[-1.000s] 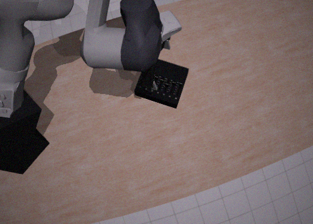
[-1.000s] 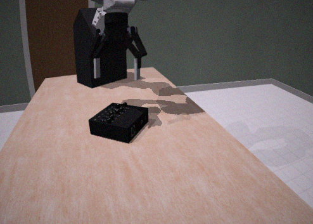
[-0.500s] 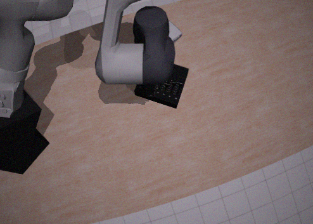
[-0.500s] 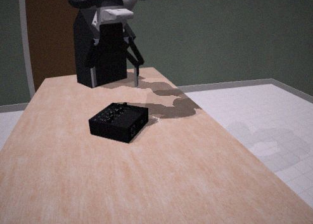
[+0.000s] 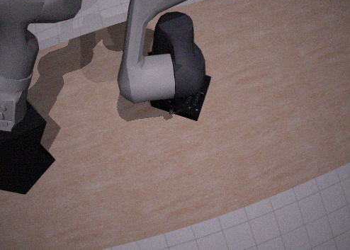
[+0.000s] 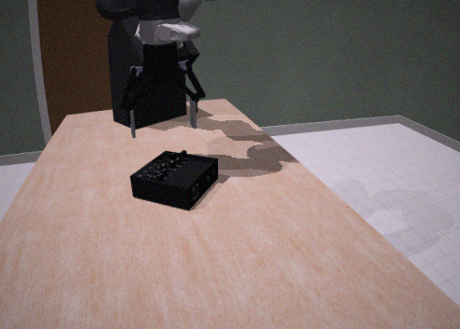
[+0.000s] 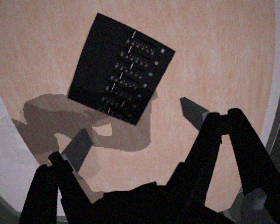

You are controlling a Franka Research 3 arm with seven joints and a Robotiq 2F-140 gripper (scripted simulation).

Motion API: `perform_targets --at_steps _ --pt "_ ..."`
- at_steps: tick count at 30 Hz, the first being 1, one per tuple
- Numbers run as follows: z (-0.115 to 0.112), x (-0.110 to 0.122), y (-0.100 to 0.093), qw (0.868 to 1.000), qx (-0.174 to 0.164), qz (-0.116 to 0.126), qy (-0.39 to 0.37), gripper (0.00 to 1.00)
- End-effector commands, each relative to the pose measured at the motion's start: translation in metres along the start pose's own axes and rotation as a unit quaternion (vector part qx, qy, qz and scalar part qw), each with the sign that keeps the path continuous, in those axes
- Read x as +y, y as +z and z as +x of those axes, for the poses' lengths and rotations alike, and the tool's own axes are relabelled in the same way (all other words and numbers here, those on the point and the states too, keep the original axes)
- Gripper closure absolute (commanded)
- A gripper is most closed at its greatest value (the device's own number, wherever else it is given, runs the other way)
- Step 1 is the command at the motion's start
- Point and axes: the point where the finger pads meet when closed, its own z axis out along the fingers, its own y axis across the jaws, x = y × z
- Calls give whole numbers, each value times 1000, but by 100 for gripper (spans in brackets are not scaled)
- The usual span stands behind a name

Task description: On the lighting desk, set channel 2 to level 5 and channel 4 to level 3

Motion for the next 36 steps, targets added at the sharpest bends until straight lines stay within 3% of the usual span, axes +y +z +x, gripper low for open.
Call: perform_targets --at_steps 1,3,4,11,18,20,22,36 --pt "-5 2 3 990 16 -11 -138 100" --pt "-5 2 3 990 16 -11 -138 100" --pt "-5 2 3 983 15 -13 -180 100" --pt "-5 2 3 959 17 -18 -283 100" --pt "-5 2 3 932 32 -25 -361 100" --pt "-5 2 3 932 32 -25 -361 100" --pt "-5 2 3 918 45 -29 -392 100" --pt "-5 2 3 916 47 -30 -397 100"
